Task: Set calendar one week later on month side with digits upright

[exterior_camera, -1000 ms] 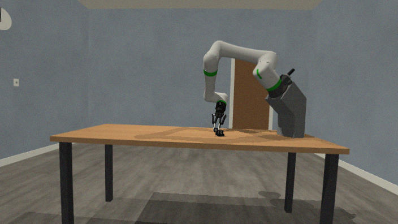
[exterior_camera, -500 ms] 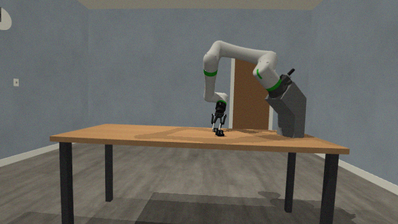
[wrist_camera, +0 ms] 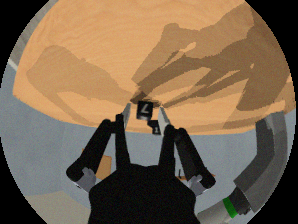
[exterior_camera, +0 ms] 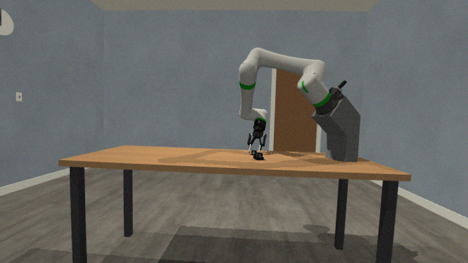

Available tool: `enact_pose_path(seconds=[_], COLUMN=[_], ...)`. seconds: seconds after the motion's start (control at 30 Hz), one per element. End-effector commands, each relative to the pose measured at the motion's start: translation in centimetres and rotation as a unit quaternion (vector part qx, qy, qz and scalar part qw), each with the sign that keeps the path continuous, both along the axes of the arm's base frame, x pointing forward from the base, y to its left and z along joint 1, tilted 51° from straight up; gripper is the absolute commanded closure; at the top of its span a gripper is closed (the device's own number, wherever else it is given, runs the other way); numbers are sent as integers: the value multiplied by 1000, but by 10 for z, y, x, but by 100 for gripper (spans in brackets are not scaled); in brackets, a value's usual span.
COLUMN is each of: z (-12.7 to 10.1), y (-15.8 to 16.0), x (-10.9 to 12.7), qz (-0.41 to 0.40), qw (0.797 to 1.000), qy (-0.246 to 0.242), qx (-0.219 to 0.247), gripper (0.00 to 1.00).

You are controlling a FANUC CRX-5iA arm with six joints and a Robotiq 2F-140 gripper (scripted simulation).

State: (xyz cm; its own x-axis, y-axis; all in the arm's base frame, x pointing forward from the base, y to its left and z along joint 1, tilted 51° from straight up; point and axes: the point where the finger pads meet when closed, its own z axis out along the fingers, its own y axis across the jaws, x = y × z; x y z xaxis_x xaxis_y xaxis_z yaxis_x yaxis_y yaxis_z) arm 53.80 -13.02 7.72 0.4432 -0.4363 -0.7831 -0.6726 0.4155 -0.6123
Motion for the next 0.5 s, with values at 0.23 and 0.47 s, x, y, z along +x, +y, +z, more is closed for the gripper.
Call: enact_pose_path(seconds=[0.23, 0.47], z=[1, 9], y=[-1, -4], x=[-1, -10], qz=[0, 0], qw=[1000, 1000], qy=[0, 0], qx=[0, 0], gripper=[59, 59])
